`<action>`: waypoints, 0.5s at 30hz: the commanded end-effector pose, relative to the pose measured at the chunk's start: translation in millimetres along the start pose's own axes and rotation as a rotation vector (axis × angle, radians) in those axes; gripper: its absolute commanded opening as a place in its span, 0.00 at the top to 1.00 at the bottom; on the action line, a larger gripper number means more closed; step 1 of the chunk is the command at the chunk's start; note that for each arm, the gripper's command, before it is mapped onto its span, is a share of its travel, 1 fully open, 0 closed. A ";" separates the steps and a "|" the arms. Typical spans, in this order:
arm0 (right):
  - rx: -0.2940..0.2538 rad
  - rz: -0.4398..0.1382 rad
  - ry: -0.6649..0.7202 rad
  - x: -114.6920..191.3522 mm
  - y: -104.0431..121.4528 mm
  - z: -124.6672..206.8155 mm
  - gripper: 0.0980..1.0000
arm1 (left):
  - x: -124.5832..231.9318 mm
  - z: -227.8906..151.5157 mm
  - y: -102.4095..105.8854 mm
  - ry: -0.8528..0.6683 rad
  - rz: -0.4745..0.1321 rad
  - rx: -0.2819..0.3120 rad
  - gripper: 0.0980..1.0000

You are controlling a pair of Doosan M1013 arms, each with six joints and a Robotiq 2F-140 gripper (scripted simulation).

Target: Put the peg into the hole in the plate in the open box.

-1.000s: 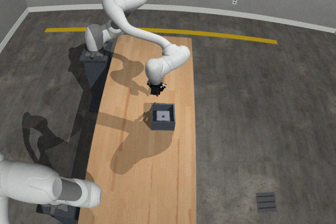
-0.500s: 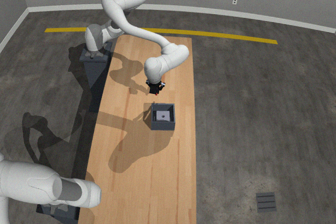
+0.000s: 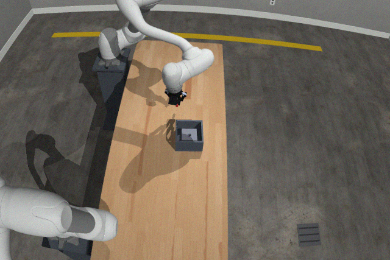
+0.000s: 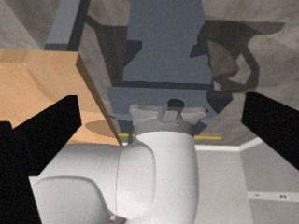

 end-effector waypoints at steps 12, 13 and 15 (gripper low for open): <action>0.000 0.001 0.000 0.1 -0.5 -0.1 0.00 | 14.1 15.2 2.9 0.000 0.001 -0.002 1.00; 0.000 0.001 0.000 0.1 -0.5 -0.1 0.00 | 14.2 15.3 3.0 0.000 0.001 -0.002 1.00; 0.000 0.001 0.000 0.1 -0.5 -0.1 0.00 | 14.2 15.3 3.1 0.000 0.001 -0.002 1.00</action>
Point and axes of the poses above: on each arm, the point where the finger pads meet when closed, its own y axis out along the fingers, its own z axis across the jaws, x = y × z, the point moved 9 cm from there along -y, back along the fingers, and after that the axes turned 10 degrees about -y, right-handed, at the moved point
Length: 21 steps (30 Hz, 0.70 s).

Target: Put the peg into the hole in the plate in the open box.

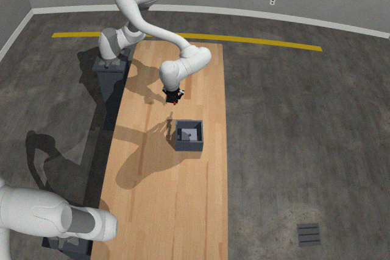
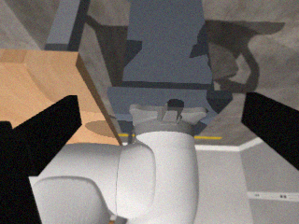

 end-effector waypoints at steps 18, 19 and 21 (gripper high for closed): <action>0.000 0.001 0.000 0.1 -0.5 -0.1 0.00 | -12.6 2.3 35.5 -0.001 0.001 -0.001 1.00; 0.000 0.001 0.000 0.1 -0.5 -0.1 0.00 | -12.6 2.3 35.5 -0.001 0.001 -0.001 1.00; 0.000 0.001 0.000 0.1 -0.5 -0.1 0.00 | -12.6 2.2 35.5 -0.003 0.001 0.000 1.00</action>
Point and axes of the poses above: on each arm, the point where the finger pads meet when closed, its own y axis out along the fingers, its own z axis across the jaws, x = y × z, the point moved 9 cm from there along -y, back along the fingers, and after that the axes turned 10 degrees about -y, right-handed, at the moved point
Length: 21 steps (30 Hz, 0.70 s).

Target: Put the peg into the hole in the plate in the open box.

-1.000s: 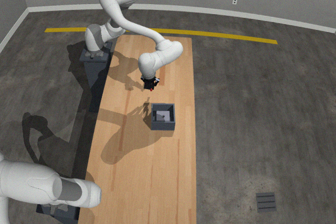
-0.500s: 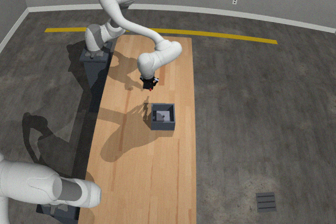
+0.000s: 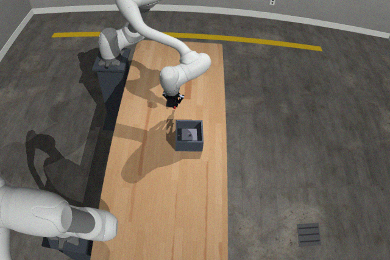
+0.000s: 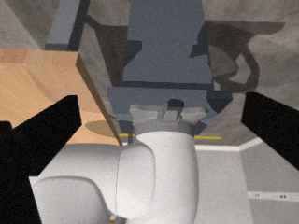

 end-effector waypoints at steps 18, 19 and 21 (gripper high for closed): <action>0.000 0.001 0.000 0.1 -0.5 -0.1 0.00 | -0.3 -4.1 -0.6 -0.120 -0.006 0.042 1.00; 0.000 0.001 0.000 0.1 -0.5 -0.1 0.00 | -0.3 -4.1 -0.6 -0.120 -0.006 0.042 1.00; 0.000 0.001 0.000 0.1 -0.5 -0.1 0.00 | -0.3 -5.3 -0.5 -0.154 -0.009 0.054 1.00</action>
Point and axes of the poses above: on each arm, the point where the finger pads meet when closed, its own y axis out along the fingers, its own z axis across the jaws, x = y × z, the point moved 9 cm from there along -y, back along the fingers, and after that the axes turned 10 degrees about -y, right-handed, at the moved point
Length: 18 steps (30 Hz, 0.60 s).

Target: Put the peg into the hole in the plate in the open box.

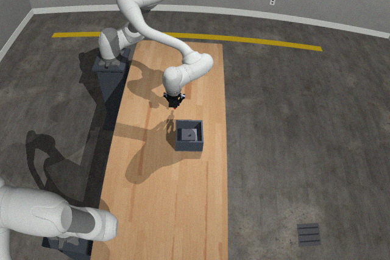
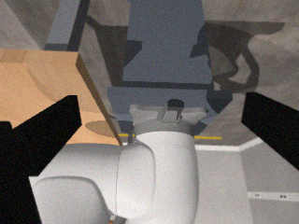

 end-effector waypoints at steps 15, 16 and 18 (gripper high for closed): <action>0.000 0.001 0.000 0.1 -0.5 -0.1 0.00 | 0.3 -12.0 -0.2 -0.361 -0.022 0.128 1.00; 0.000 0.001 0.000 0.1 -0.5 -0.1 0.00 | 0.5 -12.9 0.0 -0.393 -0.024 0.140 1.00; 0.000 0.001 0.000 0.1 -0.5 -0.1 0.00 | 1.0 -15.0 0.2 -0.458 -0.028 0.163 1.00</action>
Point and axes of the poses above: on each arm, the point where the finger pads meet when closed, its own y axis out along the fingers, its own z axis across the jaws, x = y × z, the point moved 9 cm from there along -y, back along the fingers, and after that the axes turned 10 degrees about -y, right-handed, at the moved point
